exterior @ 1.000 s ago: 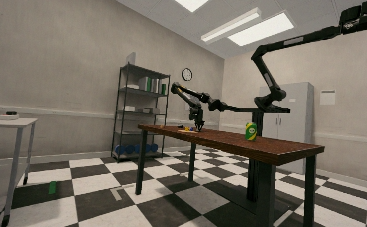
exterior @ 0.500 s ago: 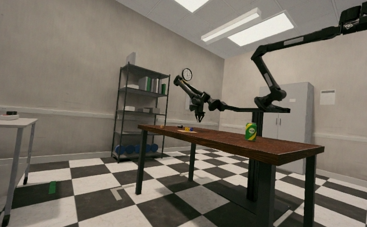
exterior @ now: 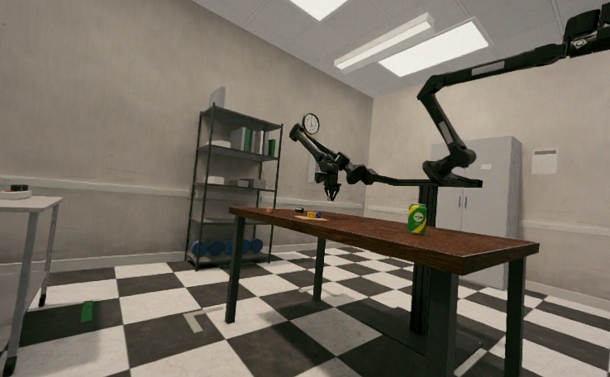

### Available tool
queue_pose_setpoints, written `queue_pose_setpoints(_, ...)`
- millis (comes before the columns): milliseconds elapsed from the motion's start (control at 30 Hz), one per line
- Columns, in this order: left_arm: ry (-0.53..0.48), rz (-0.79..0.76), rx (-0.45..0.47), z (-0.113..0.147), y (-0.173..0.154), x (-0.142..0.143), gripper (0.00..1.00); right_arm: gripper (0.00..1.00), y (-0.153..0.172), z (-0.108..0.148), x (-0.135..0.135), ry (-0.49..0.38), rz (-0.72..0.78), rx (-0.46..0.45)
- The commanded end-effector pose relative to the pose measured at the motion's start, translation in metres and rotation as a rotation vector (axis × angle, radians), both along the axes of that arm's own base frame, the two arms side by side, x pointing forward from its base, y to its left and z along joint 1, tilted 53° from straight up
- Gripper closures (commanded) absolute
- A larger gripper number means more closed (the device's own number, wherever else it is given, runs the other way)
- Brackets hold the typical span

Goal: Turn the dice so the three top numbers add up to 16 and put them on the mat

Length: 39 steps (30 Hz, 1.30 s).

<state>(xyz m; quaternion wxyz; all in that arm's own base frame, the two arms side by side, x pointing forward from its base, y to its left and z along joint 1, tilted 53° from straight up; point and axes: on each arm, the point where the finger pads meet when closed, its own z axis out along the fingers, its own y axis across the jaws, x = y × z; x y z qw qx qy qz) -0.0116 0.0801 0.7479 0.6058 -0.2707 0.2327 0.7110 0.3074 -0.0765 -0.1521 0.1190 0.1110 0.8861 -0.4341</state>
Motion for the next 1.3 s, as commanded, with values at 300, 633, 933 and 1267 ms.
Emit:
queue_pose_setpoints(300, 0.008, 0.007, 0.068, 0.023, -0.029, 0.004, 0.0, 0.74, 0.042, -0.023, 0.139, 0.271, 0.225, -0.04)
queue_pose_setpoints(633, 0.008, 0.007, 0.068, 0.023, -0.029, 0.004, 0.0, 0.74, 0.064, -0.021, 0.214, 0.427, 0.348, -0.066)
queue_pose_setpoints(933, 0.008, 0.007, 0.068, 0.023, -0.029, 0.004, 0.0, 0.74, 0.066, -0.02, 0.213, 0.436, 0.358, -0.068)
queue_pose_setpoints(1267, 0.008, 0.007, 0.068, 0.023, -0.029, 0.004, 0.0, 0.74, 0.051, -0.026, 0.211, 0.438, 0.334, -0.063)
